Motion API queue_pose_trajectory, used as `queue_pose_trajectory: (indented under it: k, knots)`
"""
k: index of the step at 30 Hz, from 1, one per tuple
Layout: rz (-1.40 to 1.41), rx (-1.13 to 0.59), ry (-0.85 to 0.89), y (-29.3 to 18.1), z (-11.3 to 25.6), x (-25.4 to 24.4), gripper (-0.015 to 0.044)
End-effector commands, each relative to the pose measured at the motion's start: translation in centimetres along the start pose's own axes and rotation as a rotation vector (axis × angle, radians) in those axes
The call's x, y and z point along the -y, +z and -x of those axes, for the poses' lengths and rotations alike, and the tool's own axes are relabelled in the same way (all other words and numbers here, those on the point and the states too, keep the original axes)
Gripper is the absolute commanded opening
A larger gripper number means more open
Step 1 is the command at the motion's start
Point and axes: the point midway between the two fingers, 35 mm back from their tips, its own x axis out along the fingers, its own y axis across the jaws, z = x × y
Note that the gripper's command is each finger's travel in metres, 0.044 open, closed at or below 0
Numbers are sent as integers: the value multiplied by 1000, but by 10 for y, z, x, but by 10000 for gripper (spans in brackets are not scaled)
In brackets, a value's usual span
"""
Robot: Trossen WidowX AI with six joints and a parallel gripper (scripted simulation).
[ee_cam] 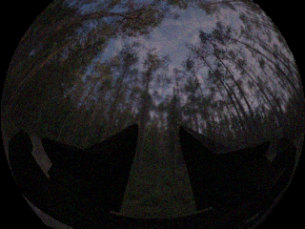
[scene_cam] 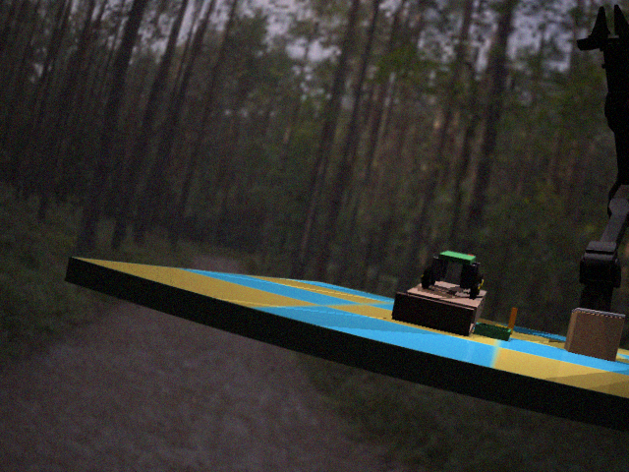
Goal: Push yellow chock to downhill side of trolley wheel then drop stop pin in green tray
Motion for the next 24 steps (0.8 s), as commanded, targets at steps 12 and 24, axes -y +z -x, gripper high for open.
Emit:
queue_pose_trajectory:
  k: [12,24]
  knots:
    - [-7,-543,-149,-180,10,14,190]
    - [-81,-927,-472,-294,84,81,190]
